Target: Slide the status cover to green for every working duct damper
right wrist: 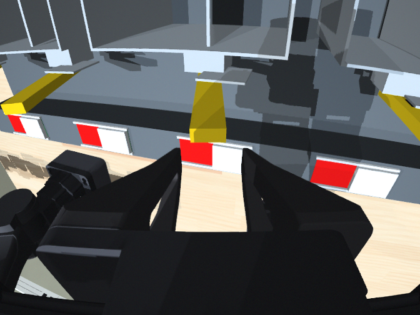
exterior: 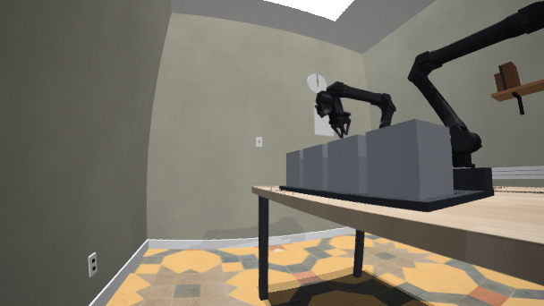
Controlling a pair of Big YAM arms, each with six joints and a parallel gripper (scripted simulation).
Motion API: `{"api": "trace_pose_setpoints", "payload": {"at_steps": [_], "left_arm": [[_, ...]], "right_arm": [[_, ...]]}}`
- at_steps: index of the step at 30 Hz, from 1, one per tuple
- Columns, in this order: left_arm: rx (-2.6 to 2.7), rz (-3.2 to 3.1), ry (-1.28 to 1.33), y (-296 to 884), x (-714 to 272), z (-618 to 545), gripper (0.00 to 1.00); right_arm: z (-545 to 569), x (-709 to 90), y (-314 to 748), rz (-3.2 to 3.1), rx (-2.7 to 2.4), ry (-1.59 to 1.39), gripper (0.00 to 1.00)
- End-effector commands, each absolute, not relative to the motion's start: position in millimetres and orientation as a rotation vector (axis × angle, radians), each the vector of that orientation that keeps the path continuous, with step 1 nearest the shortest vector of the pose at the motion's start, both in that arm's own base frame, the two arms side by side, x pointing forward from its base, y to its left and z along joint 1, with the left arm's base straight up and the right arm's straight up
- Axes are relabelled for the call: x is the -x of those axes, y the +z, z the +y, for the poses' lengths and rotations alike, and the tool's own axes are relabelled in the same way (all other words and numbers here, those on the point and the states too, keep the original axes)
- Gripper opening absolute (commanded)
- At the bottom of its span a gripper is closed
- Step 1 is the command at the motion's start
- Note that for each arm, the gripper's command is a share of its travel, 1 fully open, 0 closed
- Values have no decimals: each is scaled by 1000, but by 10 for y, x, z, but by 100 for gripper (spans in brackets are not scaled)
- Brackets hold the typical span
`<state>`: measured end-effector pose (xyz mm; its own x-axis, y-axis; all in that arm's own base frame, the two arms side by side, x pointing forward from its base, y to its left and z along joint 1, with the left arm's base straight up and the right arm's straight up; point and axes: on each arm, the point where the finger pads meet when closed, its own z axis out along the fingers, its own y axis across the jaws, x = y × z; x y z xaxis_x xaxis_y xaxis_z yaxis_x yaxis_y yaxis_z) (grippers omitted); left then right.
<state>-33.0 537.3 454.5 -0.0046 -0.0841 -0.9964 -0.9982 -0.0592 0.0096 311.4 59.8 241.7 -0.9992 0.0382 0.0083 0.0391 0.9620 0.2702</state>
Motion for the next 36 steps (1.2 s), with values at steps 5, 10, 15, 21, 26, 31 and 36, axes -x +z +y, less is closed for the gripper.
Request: {"api": "trace_pose_setpoints", "payload": {"at_steps": [5, 10, 15, 21, 26, 31, 36], "left_arm": [[1248, 1183, 1248, 5005, 286, 5441, 100], [1248, 1183, 1248, 5005, 286, 5441, 100], [1248, 1183, 1248, 5005, 286, 5441, 100], [1248, 1183, 1248, 5005, 286, 5441, 100], [1248, 1183, 1248, 5005, 286, 5441, 100], [1248, 1183, 1248, 5005, 286, 5441, 100], [1248, 1183, 1248, 5005, 286, 5441, 100]], "right_arm": [[683, -3174, 2314, -3112, 52, -431, 36], [700, -3174, 2261, -3112, 52, -431, 36], [730, -3176, 2165, -3113, 52, -431, 36], [766, -3178, 2051, -3113, 52, -430, 36], [788, -3189, 1996, -3116, 52, -431, 36], [804, -3179, 1933, -3114, 52, -430, 36], [827, -3249, 1969, -3134, 48, -437, 36]]}}
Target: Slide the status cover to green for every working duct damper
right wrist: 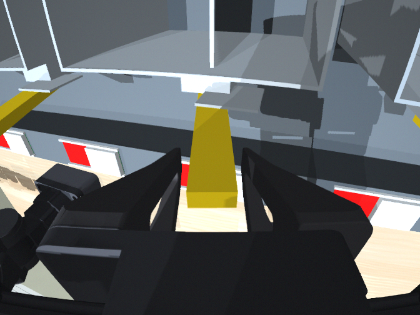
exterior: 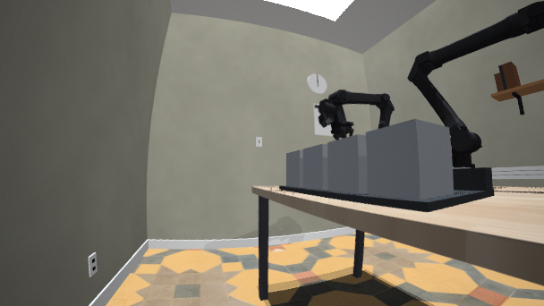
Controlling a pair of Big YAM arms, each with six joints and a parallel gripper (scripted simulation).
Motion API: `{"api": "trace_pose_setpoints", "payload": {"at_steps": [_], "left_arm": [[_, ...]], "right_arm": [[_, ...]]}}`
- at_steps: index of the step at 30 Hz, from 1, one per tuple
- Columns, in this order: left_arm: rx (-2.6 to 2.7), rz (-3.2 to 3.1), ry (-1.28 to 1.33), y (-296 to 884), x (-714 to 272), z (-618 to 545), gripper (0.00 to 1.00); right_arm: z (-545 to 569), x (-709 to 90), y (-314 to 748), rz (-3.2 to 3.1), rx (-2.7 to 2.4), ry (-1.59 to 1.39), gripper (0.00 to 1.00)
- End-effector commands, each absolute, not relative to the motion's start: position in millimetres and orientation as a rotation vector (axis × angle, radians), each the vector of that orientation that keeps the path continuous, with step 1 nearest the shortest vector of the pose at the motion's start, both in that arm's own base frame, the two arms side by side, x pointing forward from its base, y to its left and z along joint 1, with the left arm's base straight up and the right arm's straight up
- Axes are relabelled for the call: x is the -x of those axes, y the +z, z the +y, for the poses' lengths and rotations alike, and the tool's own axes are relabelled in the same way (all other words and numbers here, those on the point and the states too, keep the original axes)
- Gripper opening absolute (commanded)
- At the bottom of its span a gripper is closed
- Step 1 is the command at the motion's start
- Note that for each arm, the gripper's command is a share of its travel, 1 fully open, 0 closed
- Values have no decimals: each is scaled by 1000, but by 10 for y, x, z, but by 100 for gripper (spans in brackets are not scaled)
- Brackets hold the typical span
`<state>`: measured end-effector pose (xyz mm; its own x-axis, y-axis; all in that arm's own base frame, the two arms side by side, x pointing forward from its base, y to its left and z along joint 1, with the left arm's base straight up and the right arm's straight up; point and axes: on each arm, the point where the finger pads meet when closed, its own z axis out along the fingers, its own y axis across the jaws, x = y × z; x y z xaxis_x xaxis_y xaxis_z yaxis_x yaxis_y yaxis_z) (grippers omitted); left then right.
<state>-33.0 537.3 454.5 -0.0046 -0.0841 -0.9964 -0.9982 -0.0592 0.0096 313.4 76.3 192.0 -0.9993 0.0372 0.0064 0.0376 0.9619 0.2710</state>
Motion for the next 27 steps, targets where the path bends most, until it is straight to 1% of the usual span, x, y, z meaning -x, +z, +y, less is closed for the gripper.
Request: {"api": "trace_pose_setpoints", "payload": {"at_steps": [1, 27], "left_arm": [[1248, 1183, 1248, 5005, 286, 5441, 100], [1248, 1183, 1248, 5005, 286, 5441, 100]], "right_arm": [[824, -3210, 1922, -3124, 50, -434, 36], [828, -3196, 1919, -3122, 44, -433, 36]]}}
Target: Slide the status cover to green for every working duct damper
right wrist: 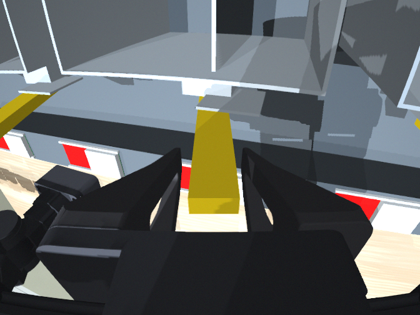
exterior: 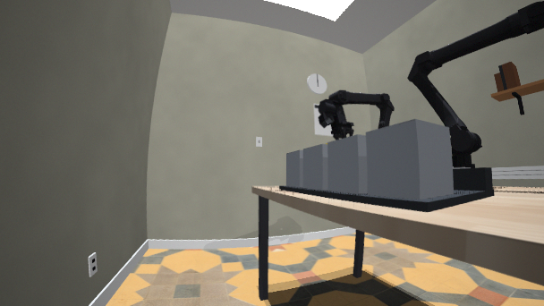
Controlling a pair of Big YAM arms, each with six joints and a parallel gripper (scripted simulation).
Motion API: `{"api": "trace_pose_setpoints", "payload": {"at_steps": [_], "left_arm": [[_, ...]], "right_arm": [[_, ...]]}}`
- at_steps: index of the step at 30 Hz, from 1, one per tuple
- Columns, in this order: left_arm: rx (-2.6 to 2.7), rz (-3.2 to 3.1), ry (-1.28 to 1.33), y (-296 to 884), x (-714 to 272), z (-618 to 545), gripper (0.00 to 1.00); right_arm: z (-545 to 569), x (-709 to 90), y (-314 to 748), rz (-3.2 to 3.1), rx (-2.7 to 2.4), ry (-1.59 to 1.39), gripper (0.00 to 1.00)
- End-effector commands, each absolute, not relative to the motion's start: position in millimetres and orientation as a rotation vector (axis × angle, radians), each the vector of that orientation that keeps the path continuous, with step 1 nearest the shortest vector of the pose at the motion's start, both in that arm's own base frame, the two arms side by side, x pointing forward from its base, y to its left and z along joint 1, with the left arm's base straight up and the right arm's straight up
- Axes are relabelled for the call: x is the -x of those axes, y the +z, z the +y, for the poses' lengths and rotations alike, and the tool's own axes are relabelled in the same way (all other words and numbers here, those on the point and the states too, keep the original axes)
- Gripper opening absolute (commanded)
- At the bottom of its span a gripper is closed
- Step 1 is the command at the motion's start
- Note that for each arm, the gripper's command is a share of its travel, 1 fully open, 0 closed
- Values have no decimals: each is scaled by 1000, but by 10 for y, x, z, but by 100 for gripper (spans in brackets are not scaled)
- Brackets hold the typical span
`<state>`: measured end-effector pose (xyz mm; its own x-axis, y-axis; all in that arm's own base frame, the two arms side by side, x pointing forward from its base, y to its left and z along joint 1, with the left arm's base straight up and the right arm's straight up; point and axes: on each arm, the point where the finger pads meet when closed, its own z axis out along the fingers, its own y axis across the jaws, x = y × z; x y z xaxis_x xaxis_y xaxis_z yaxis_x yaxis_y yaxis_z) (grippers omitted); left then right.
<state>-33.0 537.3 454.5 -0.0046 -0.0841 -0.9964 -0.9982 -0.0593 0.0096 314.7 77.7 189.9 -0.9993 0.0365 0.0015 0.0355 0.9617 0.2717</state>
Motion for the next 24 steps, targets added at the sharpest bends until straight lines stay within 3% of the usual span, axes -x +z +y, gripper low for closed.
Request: {"api": "trace_pose_setpoints", "payload": {"at_steps": [1, 19, 20, 24], "left_arm": [[1248, 1183, 1248, 5005, 286, 5441, 100], [1248, 1183, 1248, 5005, 286, 5441, 100], [1248, 1183, 1248, 5005, 286, 5441, 100], [1248, 1183, 1248, 5005, 286, 5441, 100]], "right_arm": [[828, -3196, 1919, 3101, -44, 430, 36], [828, -3196, 1919, 3101, -44, 430, 36], [828, -3196, 1919, 3101, -44, 430, 17], [832, -3195, 1920, 3100, -41, 434, 17]]}}
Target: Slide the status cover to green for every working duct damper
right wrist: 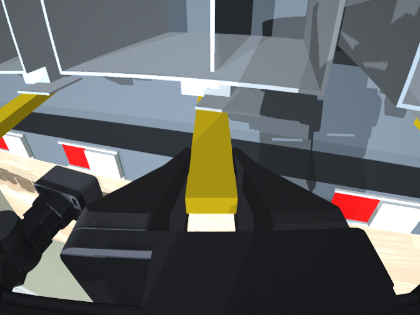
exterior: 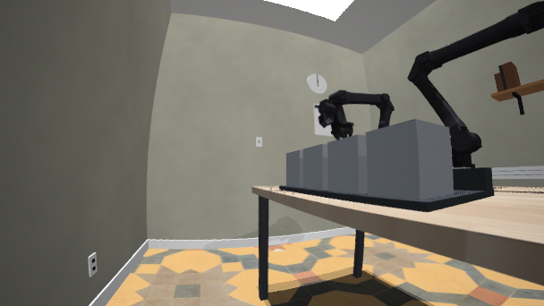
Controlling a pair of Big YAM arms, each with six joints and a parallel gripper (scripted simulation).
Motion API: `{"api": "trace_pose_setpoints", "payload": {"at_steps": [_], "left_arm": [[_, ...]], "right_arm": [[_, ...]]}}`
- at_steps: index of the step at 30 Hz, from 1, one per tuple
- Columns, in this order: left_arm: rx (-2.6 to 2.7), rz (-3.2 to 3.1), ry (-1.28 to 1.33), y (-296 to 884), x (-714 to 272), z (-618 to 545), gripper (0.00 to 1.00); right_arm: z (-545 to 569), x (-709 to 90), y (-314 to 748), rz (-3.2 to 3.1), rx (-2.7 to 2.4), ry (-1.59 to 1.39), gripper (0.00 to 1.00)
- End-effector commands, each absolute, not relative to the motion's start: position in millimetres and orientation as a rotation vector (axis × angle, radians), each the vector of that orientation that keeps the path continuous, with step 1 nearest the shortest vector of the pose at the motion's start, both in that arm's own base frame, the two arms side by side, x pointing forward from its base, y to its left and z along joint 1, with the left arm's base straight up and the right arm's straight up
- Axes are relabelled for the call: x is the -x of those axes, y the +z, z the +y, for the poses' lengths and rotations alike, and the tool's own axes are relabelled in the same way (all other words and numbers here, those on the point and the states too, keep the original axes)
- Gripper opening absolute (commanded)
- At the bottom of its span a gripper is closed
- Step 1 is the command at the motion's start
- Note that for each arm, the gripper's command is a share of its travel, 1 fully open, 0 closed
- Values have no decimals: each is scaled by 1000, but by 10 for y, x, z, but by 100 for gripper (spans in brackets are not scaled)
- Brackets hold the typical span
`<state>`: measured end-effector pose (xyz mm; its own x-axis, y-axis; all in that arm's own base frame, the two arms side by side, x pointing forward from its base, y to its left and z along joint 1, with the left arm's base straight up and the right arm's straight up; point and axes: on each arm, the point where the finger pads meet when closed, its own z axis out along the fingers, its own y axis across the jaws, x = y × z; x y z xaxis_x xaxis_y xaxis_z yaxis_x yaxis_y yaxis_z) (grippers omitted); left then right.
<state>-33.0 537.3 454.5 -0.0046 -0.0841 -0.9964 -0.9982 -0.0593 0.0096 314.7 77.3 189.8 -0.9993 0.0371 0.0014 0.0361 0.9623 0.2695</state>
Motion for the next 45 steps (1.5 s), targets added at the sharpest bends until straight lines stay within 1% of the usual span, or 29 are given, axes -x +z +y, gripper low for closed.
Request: {"api": "trace_pose_setpoints", "payload": {"at_steps": [1, 32, 45], "left_arm": [[1248, 1183, 1248, 5005, 286, 5441, 100], [1248, 1183, 1248, 5005, 286, 5441, 100], [1248, 1183, 1248, 5005, 286, 5441, 100]], "right_arm": [[832, -3195, 1920, 3100, -41, 434, 17], [832, -3198, 1923, 3100, -42, 432, 17], [873, -3326, 2099, 3074, -44, 386, 17]]}}
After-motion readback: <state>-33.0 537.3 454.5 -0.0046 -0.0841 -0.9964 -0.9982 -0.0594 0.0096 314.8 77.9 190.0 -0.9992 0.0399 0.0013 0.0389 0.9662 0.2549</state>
